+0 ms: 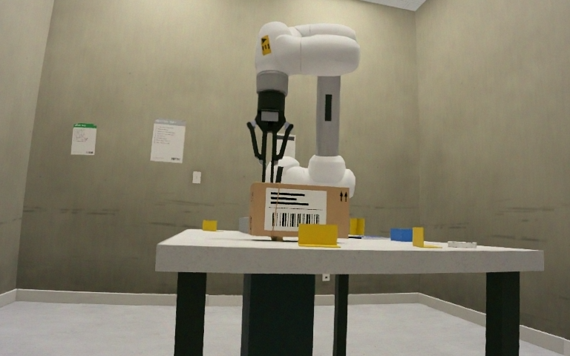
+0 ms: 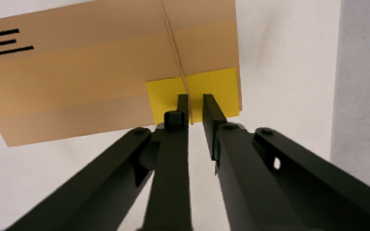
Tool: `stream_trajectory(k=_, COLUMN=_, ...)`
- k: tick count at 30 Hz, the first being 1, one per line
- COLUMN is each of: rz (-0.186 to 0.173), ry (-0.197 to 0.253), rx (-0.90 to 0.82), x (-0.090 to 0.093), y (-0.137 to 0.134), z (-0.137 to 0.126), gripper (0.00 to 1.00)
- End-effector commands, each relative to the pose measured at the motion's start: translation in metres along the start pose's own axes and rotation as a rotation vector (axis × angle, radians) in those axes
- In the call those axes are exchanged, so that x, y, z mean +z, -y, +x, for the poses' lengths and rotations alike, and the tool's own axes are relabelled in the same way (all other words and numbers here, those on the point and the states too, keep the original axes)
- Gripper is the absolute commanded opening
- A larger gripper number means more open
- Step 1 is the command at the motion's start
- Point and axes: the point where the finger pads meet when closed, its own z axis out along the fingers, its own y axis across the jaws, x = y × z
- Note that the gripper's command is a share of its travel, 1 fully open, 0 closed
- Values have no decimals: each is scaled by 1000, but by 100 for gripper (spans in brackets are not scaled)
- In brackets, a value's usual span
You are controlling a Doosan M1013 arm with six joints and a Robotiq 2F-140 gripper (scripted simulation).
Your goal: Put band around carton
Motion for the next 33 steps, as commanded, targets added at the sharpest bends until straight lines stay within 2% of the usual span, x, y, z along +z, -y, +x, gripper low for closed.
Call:
stream_trajectory(k=1, rz=0, ry=-1, rx=0, x=-1, y=0, z=0, gripper=18)
stream_trajectory(k=15, rz=0, ry=-1, rx=0, x=-3, y=0, z=0, gripper=18)
stream_trajectory(k=33, rz=0, ry=-1, rx=0, x=-16, y=0, z=0, gripper=18)
